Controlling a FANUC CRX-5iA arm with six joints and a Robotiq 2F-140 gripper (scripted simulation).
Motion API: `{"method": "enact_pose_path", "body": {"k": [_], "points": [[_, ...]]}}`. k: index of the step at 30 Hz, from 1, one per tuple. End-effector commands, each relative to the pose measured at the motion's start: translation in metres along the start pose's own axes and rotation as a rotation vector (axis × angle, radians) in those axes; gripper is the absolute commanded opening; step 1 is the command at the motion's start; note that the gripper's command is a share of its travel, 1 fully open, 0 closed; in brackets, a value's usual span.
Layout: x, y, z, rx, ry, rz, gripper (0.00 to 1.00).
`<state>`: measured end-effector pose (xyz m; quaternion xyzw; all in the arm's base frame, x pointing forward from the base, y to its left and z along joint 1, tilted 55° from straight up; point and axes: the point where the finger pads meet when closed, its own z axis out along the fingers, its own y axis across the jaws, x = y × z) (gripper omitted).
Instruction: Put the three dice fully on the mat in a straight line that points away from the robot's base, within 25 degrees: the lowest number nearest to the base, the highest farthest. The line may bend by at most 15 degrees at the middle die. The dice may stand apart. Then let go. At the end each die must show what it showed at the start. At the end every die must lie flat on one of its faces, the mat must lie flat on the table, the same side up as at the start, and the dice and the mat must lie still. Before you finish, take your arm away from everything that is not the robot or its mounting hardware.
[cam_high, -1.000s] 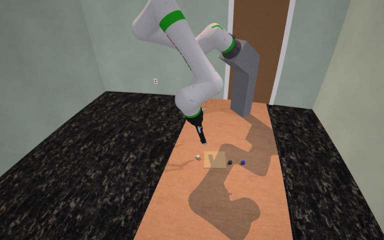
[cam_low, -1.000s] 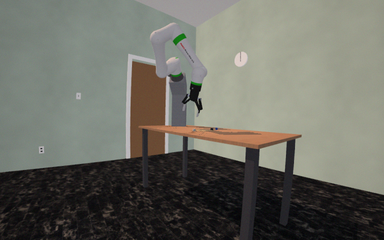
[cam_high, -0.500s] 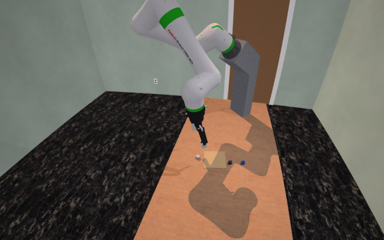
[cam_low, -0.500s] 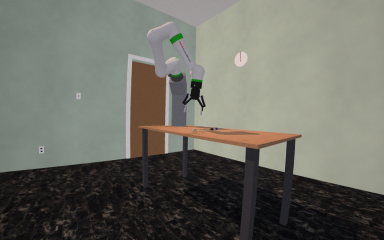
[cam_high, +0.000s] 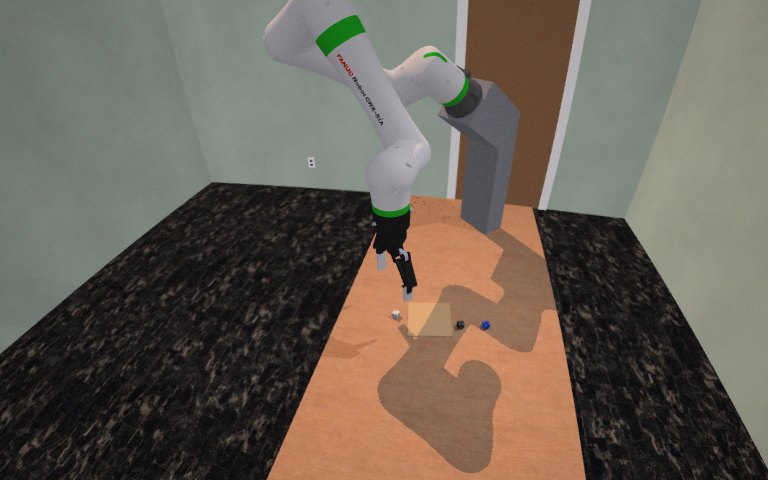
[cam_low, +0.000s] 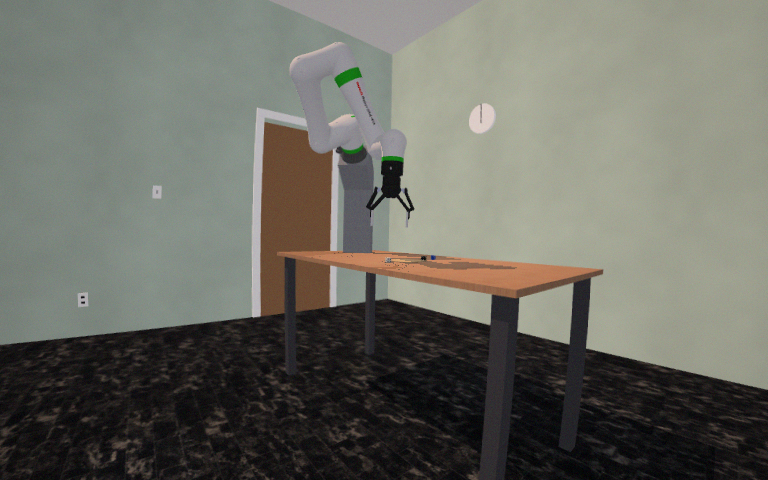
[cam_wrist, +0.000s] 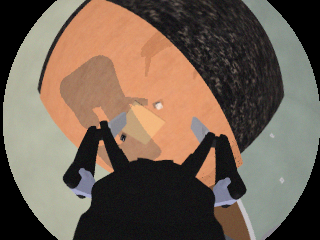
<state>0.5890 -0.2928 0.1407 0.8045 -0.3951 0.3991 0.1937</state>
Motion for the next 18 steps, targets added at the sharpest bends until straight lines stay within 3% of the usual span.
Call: {"method": "enact_pose_path", "body": {"k": [1, 18], "points": [[0.0034, -0.0023, -0.0002, 0.02, 0.024, -0.015, 1.0], [0.0048, -0.0052, -0.0011, 0.036, 0.039, -0.04, 1.0]]}}
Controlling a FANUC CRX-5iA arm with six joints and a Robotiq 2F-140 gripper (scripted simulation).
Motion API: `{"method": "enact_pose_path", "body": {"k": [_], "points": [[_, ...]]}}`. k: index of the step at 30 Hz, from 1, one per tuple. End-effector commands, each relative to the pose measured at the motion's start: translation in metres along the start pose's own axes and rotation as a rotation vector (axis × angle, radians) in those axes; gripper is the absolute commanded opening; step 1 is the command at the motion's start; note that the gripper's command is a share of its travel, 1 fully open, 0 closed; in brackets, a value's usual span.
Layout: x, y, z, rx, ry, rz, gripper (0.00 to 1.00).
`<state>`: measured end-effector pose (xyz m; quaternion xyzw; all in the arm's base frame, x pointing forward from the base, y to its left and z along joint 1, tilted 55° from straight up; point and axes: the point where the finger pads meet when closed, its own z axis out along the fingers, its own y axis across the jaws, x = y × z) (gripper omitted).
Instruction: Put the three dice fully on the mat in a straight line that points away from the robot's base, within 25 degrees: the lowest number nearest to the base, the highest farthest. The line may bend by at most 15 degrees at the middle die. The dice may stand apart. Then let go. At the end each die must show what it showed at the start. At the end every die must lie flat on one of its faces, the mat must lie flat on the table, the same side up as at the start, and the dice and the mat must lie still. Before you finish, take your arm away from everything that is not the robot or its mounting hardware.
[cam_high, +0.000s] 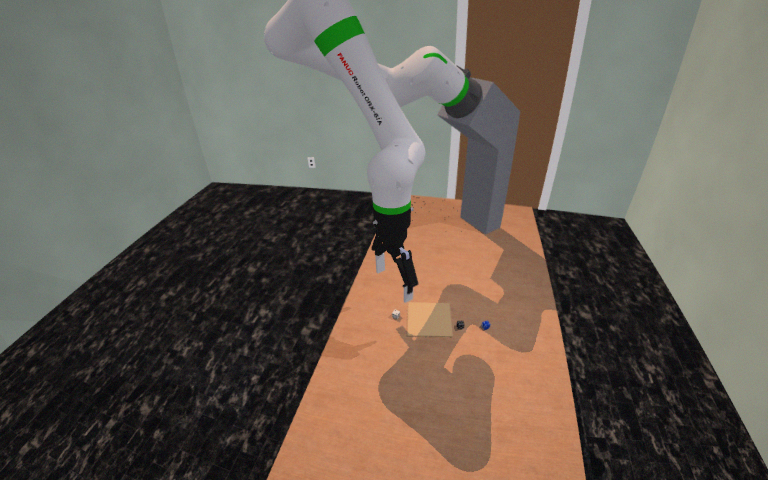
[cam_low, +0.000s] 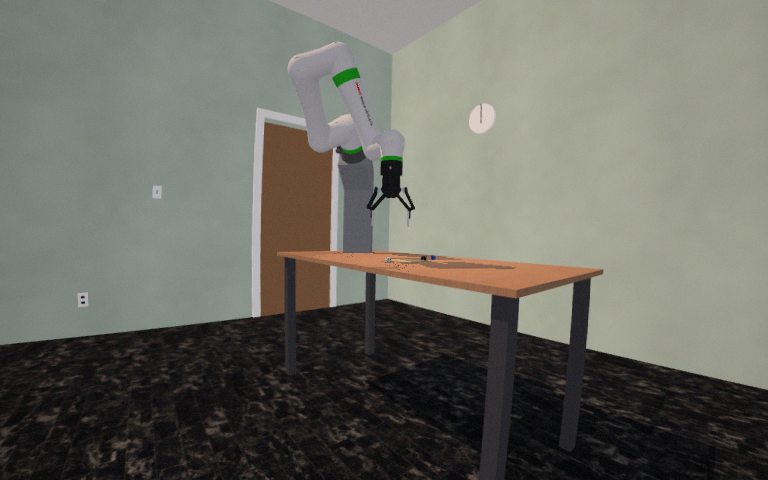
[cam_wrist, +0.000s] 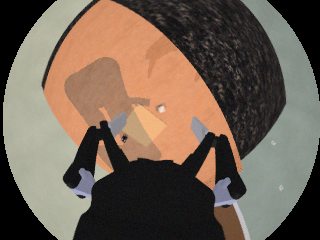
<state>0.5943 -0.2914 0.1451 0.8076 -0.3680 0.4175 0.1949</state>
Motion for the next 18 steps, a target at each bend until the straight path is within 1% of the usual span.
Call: {"method": "enact_pose_path", "body": {"k": [1, 6, 9, 12, 15, 17, 18], "points": [[0.0, 0.0, 0.0, 0.0, 0.0, 0.0, 1.0], [0.0, 0.0, 0.001, 0.0, 0.001, 0.0, 1.0], [0.0, 0.0, 0.006, 0.001, 0.003, 0.001, 1.0], [0.0, 0.0, 0.021, 0.001, 0.003, 0.001, 1.0], [0.0, 0.0, 0.044, 0.001, 0.003, 0.001, 1.0], [0.0, 0.0, 0.044, 0.001, 0.003, 0.001, 1.0], [0.0, 0.0, 0.052, 0.001, 0.003, 0.001, 1.0]]}}
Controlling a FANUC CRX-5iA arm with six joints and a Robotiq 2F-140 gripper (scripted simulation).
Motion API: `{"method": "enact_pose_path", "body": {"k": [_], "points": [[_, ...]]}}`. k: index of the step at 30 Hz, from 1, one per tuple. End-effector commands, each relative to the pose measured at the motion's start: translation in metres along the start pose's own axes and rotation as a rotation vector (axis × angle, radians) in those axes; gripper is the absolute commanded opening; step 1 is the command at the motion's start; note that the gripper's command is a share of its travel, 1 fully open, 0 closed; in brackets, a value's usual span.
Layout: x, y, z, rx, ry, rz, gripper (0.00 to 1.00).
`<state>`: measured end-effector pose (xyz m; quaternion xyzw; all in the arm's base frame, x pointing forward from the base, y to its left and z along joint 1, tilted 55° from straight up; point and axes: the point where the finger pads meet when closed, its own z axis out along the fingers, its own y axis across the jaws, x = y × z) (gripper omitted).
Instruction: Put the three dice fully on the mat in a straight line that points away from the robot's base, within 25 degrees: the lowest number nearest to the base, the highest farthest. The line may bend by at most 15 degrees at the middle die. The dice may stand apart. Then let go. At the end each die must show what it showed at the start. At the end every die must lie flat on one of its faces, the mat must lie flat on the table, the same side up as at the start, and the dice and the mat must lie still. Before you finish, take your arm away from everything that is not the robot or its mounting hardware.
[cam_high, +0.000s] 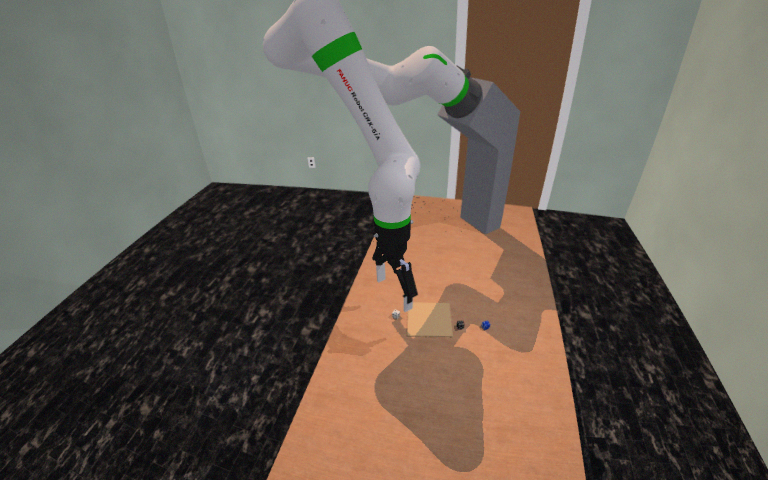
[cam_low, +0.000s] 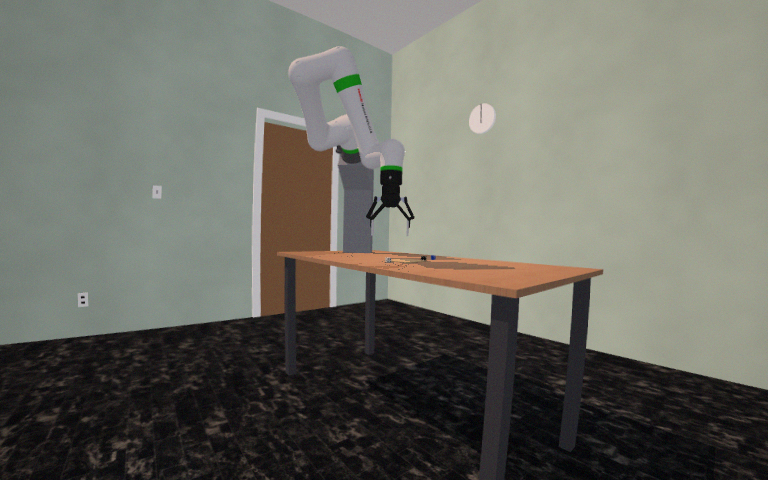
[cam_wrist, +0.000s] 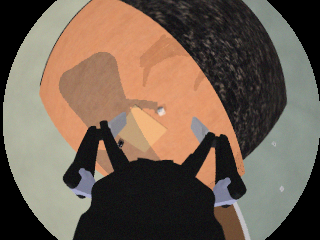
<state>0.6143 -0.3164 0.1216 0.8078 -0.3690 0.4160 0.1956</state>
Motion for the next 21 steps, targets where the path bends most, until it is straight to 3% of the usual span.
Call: {"method": "enact_pose_path", "body": {"k": [1, 8, 21], "points": [[0.001, -0.001, 0.02, 0.004, 0.006, 0.001, 1.0], [0.002, -0.001, 0.055, 0.004, 0.006, 0.001, 1.0], [0.002, -0.001, 0.057, 0.004, 0.006, 0.001, 1.0]]}}
